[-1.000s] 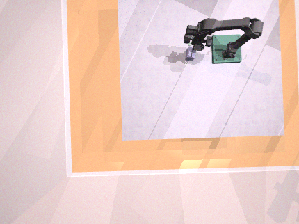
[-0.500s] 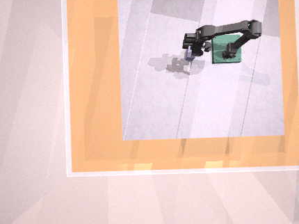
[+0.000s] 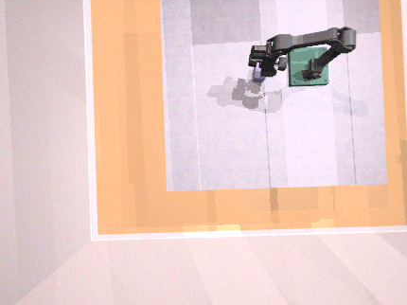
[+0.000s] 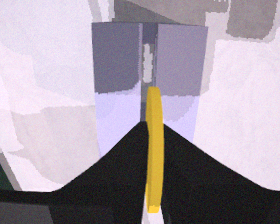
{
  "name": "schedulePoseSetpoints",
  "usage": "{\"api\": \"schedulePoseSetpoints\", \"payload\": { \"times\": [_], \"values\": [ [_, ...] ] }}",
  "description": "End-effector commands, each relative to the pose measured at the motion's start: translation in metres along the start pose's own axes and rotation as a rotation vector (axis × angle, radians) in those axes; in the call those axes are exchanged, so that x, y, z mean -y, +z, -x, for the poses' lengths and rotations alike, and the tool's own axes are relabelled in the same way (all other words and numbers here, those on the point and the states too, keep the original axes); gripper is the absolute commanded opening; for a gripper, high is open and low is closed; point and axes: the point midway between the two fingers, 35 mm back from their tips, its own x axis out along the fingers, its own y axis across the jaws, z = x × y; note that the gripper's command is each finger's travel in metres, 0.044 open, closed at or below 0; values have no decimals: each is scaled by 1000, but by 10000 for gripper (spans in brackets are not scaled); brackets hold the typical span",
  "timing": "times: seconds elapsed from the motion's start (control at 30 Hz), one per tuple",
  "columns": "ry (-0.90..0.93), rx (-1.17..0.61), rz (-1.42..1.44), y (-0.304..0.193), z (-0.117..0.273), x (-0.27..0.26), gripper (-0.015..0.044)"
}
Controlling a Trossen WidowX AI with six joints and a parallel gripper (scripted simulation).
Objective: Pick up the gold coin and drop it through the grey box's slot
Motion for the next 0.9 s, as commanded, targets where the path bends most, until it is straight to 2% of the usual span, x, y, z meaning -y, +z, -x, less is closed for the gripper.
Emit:
{"api": "schedulePoseSetpoints", "payload": {
  "times": [0.0, 0.87],
  "values": [
    [-1, 1, 1, 2, 0, 0, 0],
    [-1, 1, -5, 3, -7, 0, 0]
  ]
}}
